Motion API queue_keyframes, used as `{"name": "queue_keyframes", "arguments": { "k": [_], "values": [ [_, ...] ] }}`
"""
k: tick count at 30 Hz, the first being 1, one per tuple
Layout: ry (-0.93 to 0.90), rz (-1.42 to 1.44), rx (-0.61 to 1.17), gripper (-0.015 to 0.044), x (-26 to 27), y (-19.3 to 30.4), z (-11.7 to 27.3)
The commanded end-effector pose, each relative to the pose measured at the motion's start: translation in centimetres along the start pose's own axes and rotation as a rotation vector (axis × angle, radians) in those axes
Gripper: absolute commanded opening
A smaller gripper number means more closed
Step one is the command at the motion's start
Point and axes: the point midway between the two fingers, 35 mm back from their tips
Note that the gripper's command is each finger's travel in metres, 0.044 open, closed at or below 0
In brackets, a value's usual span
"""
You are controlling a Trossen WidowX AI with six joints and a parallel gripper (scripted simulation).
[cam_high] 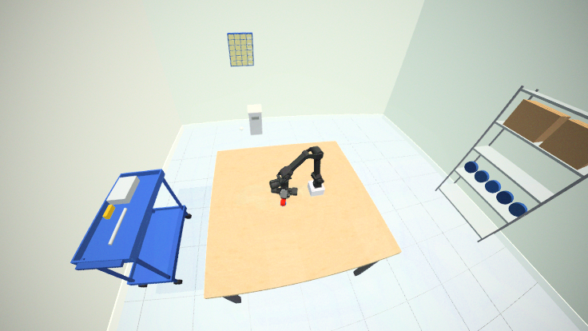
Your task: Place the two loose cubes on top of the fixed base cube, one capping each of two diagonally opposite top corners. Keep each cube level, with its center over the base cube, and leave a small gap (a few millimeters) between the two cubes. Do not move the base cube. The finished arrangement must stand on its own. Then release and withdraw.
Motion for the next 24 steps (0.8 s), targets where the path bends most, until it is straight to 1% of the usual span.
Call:
{"name": "queue_keyframes", "arguments": {
  "k": [1, 24],
  "values": [
    [0.007, 0.000, -0.006, 0.0205, -0.2, -0.2, 0.8],
    [0.007, 0.000, -0.006, 0.0205, -0.2, -0.2, 3.7]
  ]
}}
Point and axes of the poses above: the point midway between the two fingers, 35 mm back from their tips, its own z axis back along the fingers, its own x axis across the jaws, y = z × x, and after that the axes turned 9 degrees about -z, right-handed
